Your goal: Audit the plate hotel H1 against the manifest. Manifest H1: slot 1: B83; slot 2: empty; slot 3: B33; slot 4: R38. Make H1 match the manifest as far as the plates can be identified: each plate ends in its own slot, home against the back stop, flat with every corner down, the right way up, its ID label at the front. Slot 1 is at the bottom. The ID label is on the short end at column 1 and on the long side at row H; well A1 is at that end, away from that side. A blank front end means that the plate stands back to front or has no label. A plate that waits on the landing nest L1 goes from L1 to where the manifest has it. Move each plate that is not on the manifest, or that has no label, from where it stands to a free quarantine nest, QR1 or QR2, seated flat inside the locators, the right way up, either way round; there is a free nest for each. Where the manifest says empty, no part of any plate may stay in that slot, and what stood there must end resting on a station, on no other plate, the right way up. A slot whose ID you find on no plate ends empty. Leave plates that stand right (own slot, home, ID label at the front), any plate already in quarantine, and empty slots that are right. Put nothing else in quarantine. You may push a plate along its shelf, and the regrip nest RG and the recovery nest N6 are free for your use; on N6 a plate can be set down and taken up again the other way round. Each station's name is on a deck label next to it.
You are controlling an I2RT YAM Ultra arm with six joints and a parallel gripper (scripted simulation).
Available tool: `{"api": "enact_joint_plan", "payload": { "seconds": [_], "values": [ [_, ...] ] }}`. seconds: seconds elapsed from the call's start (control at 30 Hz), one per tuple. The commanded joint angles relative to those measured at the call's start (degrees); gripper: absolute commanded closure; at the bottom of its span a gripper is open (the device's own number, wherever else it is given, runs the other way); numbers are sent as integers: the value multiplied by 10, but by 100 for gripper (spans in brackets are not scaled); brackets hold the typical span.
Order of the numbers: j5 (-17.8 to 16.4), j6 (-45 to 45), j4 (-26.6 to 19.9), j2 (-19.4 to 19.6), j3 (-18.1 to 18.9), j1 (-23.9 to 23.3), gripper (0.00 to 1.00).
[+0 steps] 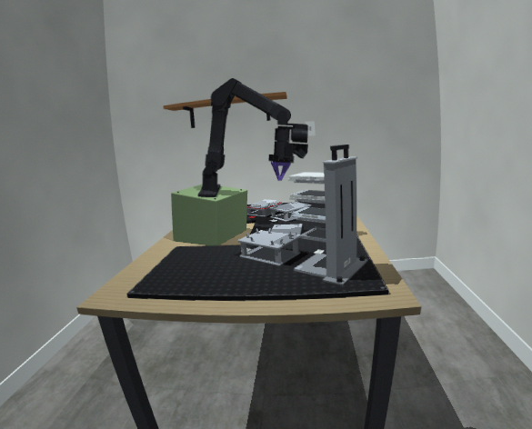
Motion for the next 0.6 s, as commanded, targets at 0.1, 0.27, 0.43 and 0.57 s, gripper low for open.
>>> {"api": "enact_joint_plan", "payload": {
  "seconds": [0.1,0.27,0.43,0.57],
  "values": [
    [-8,138,30,-34,-25,21,100],
    [-10,204,44,-48,-37,29,100],
    [-12,268,52,-58,-43,45,100],
    [-12,308,64,-68,-55,36,100]
  ]
}}
